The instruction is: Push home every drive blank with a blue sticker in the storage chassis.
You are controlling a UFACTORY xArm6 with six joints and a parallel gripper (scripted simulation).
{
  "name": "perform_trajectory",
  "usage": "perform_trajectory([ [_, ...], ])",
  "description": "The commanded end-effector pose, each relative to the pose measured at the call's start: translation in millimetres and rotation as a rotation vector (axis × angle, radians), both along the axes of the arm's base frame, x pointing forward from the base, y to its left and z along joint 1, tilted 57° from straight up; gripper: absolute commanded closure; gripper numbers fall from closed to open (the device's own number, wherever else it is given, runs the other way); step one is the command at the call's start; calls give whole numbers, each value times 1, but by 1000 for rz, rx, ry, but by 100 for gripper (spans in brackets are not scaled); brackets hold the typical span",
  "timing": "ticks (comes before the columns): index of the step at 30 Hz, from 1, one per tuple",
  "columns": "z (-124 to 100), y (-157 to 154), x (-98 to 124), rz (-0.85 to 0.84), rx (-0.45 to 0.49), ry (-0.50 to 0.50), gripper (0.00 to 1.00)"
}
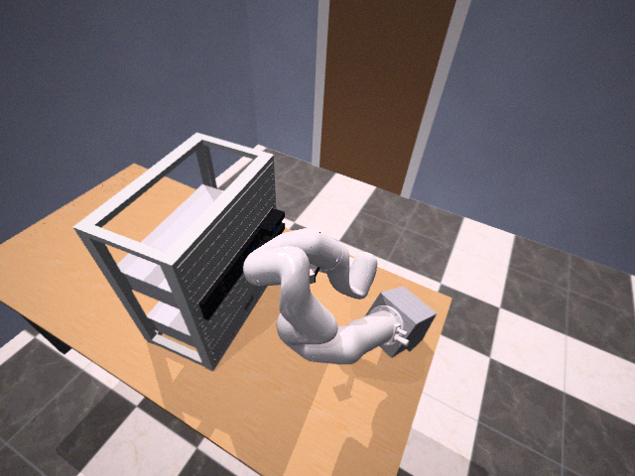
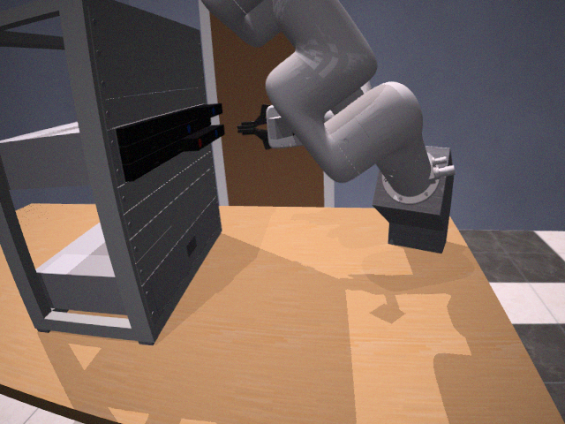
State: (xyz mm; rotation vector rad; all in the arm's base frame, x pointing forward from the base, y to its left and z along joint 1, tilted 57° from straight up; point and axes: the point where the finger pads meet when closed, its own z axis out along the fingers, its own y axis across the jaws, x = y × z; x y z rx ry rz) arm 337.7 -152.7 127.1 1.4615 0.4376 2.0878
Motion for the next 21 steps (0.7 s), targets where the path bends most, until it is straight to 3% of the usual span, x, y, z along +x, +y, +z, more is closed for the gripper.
perform_trajectory([
  [1, -27, -14, 11, -1, -4, -13, 100],
  [10, -41, -20, 16, -1, -4, -13, 100],
  [21, -35, -20, 33, -1, -4, -13, 100],
])
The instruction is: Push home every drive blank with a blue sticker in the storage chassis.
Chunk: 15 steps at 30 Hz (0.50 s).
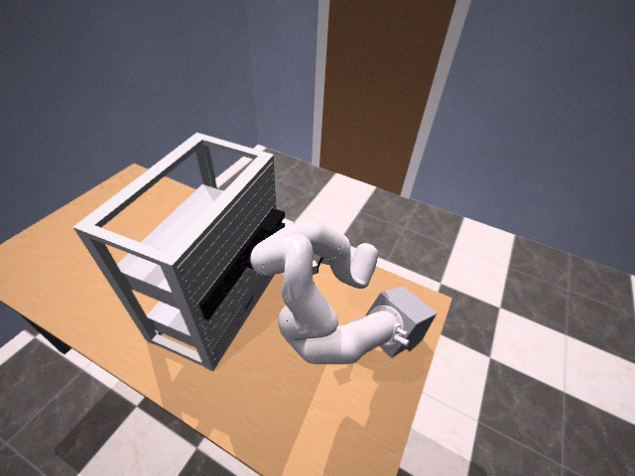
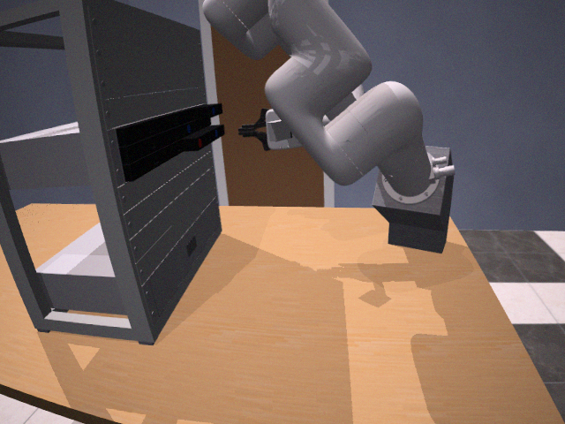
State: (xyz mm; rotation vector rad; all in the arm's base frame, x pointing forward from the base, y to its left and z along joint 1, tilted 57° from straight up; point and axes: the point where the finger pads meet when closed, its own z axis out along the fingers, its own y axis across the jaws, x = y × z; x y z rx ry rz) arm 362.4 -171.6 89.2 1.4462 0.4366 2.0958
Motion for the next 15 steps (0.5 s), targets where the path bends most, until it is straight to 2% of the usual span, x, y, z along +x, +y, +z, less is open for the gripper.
perform_trajectory([
  [1, 5, -2, 13, -2, -1, 0, 100],
  [7, 15, -3, 39, -2, -1, 0, 100],
  [15, 16, -3, 41, -2, -1, 0, 100],
])
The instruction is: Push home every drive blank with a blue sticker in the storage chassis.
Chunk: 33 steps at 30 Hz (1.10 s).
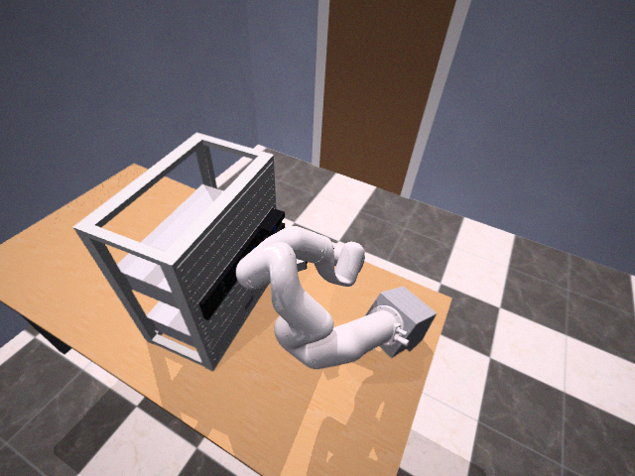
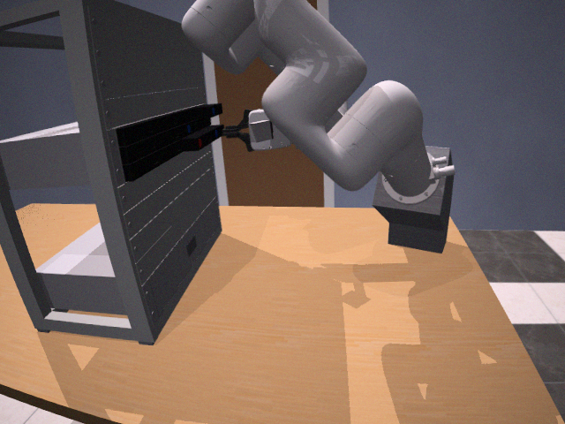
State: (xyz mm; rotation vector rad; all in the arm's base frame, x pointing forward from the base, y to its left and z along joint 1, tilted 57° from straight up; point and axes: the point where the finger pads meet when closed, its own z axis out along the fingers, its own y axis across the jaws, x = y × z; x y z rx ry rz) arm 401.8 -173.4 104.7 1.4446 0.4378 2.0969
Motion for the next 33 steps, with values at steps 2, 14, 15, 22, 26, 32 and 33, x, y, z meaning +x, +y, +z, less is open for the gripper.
perform_trajectory([
  [2, 1, -1, 2, -4, 0, 1, 100],
  [14, 3, -1, 5, -4, 0, 1, 100],
  [15, 3, -1, 5, -4, 0, 1, 100],
  [22, 3, -1, 5, -4, 0, 1, 100],
  [26, 3, -1, 5, -4, 0, 1, 100],
  [32, 5, -2, 11, -4, 0, 1, 100],
  [33, 6, -2, 12, -4, 0, 1, 100],
])
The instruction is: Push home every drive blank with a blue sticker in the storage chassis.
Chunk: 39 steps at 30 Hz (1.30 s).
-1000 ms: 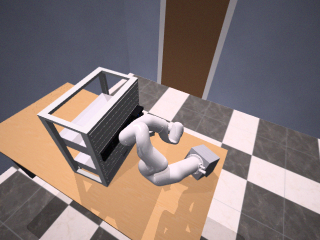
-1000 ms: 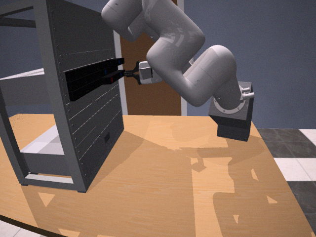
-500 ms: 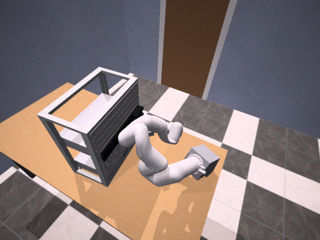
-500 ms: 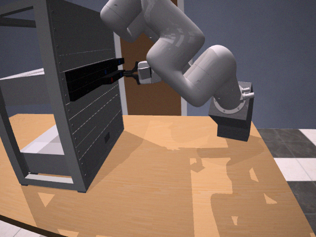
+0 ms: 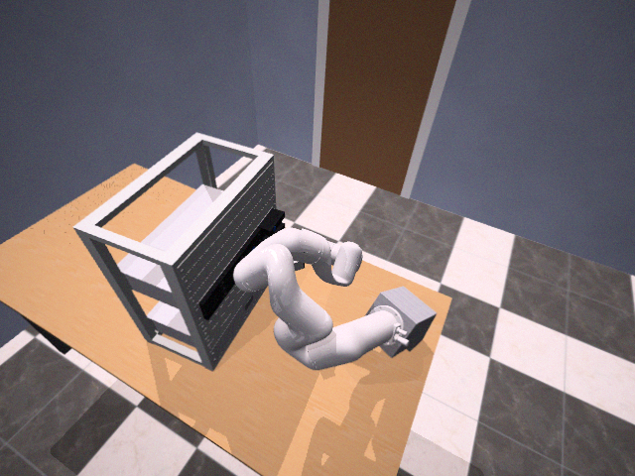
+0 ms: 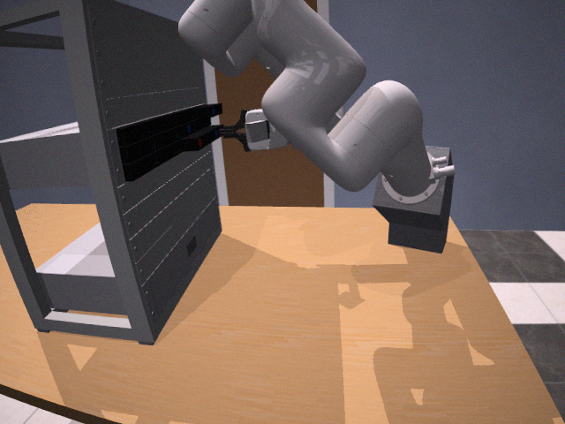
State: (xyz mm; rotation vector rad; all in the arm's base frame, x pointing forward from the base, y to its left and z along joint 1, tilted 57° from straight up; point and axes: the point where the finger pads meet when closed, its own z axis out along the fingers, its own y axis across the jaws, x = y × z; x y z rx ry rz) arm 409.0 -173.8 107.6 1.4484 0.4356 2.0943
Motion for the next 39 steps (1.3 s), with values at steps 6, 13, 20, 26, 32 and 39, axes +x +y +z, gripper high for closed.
perform_trajectory([
  [6, 4, -1, 7, -1, -2, -2, 100],
  [13, 4, -1, 7, -1, -2, -2, 100],
  [20, 6, -2, 13, -1, -2, -2, 100],
  [26, 7, -2, 17, -1, -2, -2, 100],
  [32, 7, -2, 17, -1, -2, -2, 100],
  [39, 9, -2, 22, -1, -2, -2, 100],
])
